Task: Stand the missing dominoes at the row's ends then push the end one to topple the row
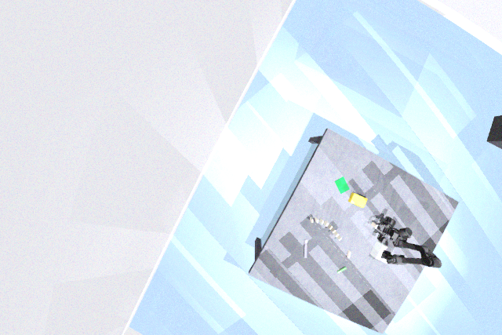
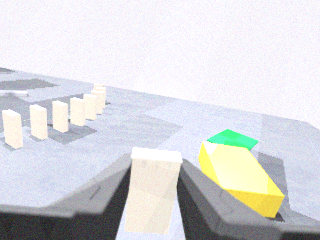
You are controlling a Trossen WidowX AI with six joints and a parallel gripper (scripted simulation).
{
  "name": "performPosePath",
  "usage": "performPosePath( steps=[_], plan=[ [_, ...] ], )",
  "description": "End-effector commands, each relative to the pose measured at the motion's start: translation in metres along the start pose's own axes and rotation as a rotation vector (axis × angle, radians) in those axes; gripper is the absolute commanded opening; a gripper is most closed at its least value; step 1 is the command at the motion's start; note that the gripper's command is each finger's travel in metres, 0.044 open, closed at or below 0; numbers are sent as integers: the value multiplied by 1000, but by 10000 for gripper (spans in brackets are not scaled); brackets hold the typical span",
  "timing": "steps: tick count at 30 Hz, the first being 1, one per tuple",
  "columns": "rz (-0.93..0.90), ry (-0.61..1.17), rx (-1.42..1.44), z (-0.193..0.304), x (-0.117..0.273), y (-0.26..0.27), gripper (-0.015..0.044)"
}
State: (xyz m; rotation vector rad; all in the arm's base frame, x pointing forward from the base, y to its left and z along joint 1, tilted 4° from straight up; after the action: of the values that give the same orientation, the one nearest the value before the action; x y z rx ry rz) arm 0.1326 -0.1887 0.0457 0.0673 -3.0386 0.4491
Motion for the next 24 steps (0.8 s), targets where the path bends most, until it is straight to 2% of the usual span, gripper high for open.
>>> performPosePath(
  steps=[1,24],
  plan=[
    [1,2,16,8,-1,0,107],
    [-1,17,45,53,-2,21,107]
  ],
)
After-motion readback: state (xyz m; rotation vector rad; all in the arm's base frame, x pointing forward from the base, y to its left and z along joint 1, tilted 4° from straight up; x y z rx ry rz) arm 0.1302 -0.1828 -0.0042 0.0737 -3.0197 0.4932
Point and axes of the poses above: the point midway between the two fingers, 35 mm back from their tips, its own x axis back along the fingers, its own y axis across the jaws, z = x × y, the point moved 5 cm from there along x, back along the fingers, and after that the axes turned 12 degrees about x, right-handed, at the moved point
